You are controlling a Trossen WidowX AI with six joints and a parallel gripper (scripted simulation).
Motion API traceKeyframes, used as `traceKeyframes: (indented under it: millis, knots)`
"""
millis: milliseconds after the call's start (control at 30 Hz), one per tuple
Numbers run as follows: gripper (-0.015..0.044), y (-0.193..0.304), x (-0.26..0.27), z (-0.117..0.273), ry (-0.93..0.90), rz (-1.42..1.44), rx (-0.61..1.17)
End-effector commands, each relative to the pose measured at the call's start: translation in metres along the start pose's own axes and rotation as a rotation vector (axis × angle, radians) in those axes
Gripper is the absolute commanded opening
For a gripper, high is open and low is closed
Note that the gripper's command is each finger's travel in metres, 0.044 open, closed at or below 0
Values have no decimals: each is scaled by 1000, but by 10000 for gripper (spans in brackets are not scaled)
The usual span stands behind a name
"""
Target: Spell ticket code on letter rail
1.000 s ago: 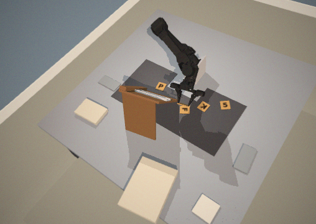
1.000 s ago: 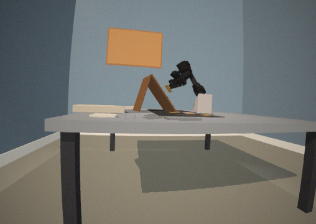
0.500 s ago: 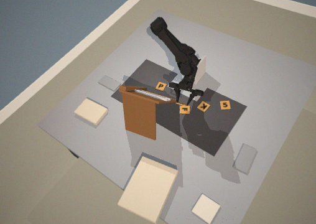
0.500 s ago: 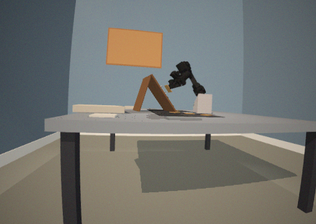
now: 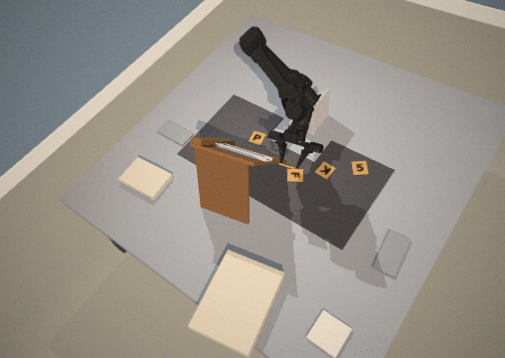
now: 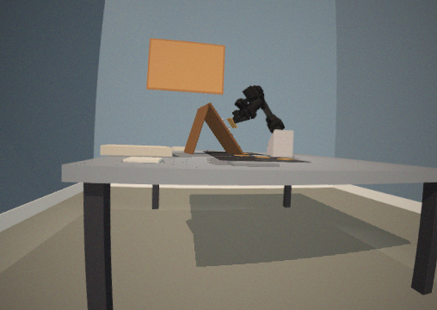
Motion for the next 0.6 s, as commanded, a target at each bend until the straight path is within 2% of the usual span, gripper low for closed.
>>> traceKeyframes:
  millis: [0, 567]
  knots:
    - [0, 1, -3, 1, -3, 2, -1]
    - [0, 1, -12, 1, -3, 2, -1]
Point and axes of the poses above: the point midway between the two fingers, 35 mm back from their tips, its own z axis back along the fingers, its own x axis across the jaws, y = z × x, the point moved 6 cm from there along z, back along the fingers, and after that the axes turned 1 degree about -z, right-handed, at the moved point
